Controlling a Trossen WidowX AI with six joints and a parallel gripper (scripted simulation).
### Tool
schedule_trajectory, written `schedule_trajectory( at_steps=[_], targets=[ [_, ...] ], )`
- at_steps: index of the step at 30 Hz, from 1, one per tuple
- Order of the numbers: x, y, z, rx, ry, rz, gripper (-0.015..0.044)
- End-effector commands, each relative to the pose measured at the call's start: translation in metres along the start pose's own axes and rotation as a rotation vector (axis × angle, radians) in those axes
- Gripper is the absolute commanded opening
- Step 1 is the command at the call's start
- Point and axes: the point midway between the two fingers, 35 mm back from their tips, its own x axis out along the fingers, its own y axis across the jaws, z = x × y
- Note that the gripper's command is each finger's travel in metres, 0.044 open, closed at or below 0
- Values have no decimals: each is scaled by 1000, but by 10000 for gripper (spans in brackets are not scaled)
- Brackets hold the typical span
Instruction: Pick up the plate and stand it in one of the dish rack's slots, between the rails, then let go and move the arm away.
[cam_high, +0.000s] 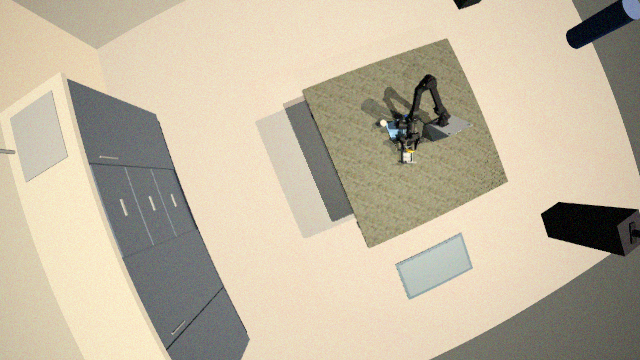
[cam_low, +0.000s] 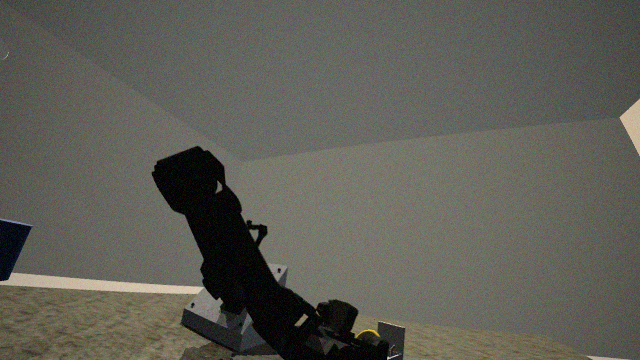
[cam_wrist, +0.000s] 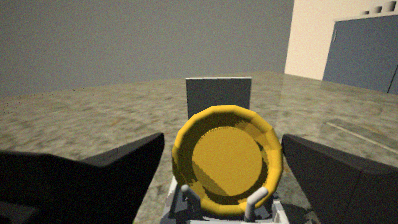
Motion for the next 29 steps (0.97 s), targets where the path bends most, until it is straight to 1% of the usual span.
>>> schedule_trajectory(
  at_steps=[1,8,10,16,29],
  targets=[
    [0,-2,8,-1,2,2,400],
    [-8,-4,101,-7,-5,-1,400],
    [-9,-6,118,-5,-13,-5,400],
    [-7,-5,120,36,14,10,400],
    [-6,16,122,361,297,88,400]
  ],
)
